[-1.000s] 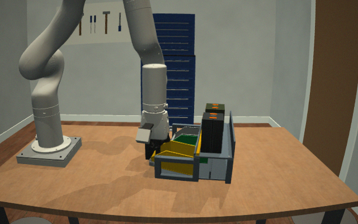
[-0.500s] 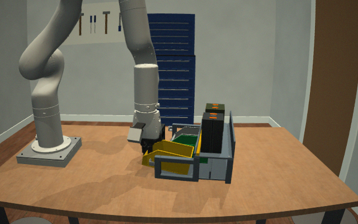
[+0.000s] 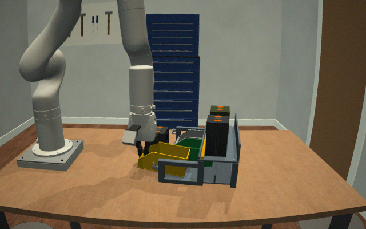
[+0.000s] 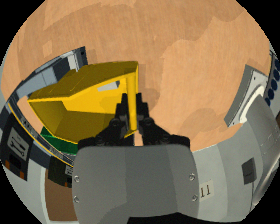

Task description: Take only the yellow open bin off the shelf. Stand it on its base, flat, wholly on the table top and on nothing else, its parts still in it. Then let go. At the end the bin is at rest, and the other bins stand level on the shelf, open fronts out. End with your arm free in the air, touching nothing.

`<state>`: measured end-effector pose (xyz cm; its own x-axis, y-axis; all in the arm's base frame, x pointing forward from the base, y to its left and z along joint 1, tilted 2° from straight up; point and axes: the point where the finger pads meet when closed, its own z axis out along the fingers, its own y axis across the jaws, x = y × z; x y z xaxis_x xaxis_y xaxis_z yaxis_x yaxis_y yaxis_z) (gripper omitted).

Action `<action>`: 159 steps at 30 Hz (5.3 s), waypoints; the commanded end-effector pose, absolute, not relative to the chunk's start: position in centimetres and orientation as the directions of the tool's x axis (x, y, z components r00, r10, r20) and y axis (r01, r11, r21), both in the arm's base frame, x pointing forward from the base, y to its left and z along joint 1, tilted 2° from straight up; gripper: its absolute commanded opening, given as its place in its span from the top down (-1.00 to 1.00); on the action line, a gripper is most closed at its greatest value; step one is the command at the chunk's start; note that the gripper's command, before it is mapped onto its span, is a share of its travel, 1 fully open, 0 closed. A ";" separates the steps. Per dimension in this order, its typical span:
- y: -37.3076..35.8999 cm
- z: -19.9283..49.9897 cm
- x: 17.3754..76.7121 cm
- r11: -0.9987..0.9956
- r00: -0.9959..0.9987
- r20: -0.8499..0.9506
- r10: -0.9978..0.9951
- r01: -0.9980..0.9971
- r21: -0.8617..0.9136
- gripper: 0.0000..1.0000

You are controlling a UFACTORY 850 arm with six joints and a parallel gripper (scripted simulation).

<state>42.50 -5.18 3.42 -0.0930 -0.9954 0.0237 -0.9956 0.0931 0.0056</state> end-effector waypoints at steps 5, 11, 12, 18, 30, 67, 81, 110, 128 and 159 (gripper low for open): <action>-5.2 3.5 42.4 0.093 -0.093 0.026 -0.995 -0.996 0.003 1.00; -5.0 3.5 40.7 0.093 -0.093 0.026 -0.995 -0.996 0.003 1.00; -4.9 3.5 40.1 0.093 -0.093 0.026 -0.995 -0.996 0.003 1.00; -4.9 3.5 39.5 0.093 -0.093 0.026 -0.995 -0.996 0.003 1.00; -4.5 3.5 35.0 0.093 -0.093 0.026 -0.995 -0.996 0.003 1.00; -4.5 3.5 35.6 0.093 -0.093 0.026 -0.995 -0.996 0.003 1.00; -4.5 2.7 35.6 0.093 -0.093 0.026 -0.995 -0.996 0.003 1.00; -4.6 1.9 35.6 0.093 -0.093 0.026 -0.995 -0.996 0.003 1.00; -4.6 1.0 35.6 0.093 -0.093 0.013 -0.996 -0.995 0.021 1.00; -4.6 0.3 35.6 0.093 -0.093 0.026 -0.995 -0.996 0.003 1.00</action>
